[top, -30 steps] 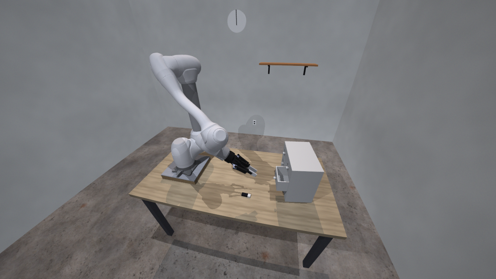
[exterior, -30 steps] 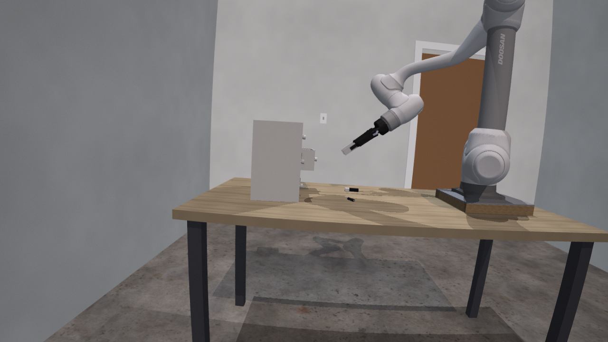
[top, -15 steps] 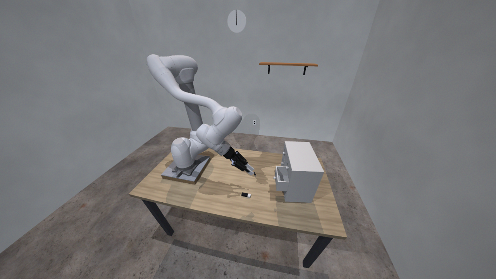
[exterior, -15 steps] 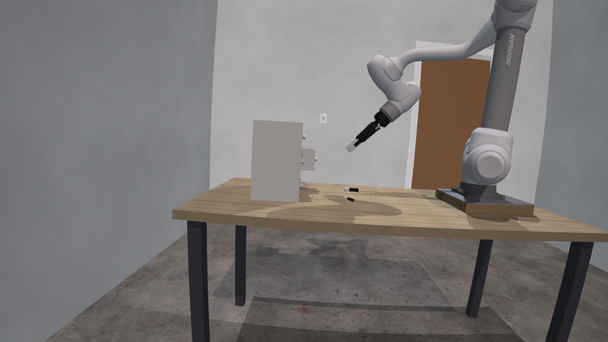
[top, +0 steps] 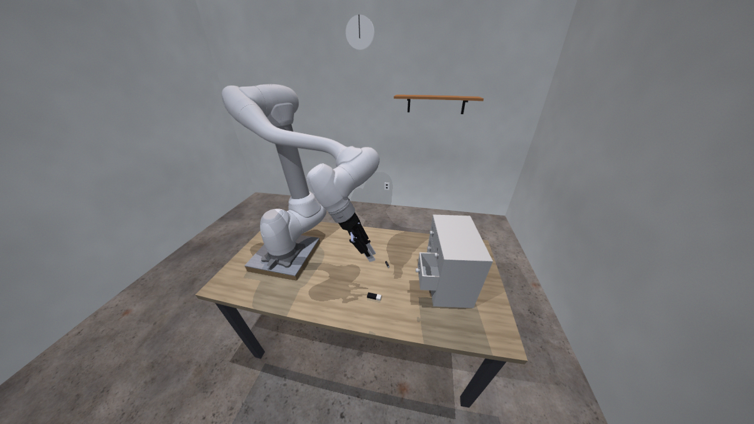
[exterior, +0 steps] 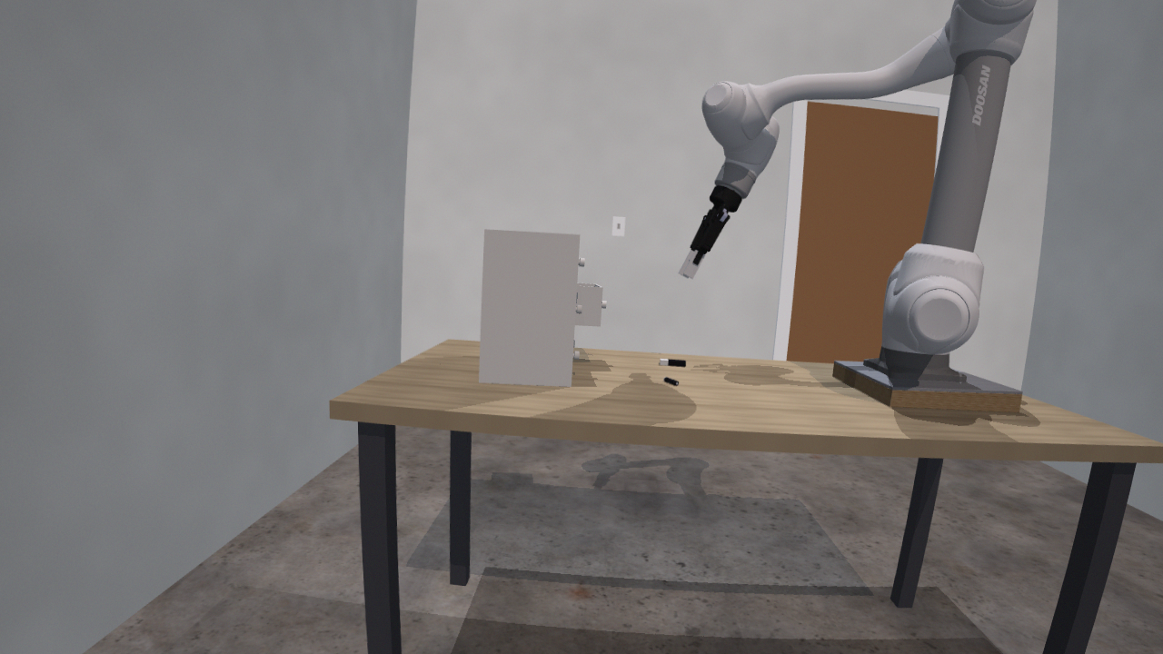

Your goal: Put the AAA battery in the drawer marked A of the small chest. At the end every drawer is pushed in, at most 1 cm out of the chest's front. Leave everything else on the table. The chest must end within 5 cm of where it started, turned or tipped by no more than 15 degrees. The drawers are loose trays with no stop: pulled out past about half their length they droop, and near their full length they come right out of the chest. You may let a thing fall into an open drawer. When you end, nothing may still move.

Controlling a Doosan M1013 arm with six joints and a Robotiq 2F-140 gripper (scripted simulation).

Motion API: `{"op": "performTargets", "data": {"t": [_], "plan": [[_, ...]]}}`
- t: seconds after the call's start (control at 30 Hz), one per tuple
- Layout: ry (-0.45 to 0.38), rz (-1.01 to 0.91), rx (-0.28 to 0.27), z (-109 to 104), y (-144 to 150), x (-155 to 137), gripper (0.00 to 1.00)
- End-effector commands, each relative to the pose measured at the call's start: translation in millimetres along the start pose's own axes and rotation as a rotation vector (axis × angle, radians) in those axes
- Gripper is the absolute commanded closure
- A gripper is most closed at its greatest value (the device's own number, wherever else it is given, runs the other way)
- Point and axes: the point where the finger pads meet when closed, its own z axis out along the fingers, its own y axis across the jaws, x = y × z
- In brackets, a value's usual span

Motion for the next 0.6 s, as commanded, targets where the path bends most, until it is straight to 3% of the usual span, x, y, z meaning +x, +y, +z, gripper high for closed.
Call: {"op": "performTargets", "data": {"t": [0.0, 0.1, 0.57], "plan": [[-0.278, 0.019, -0.021, -10, -12, 0, 0.8], [-0.366, 0.022, -0.022, -16, -12, -3, 0.8], [-0.43, 0.023, -0.022, -23, -12, -5, 0.8]]}}
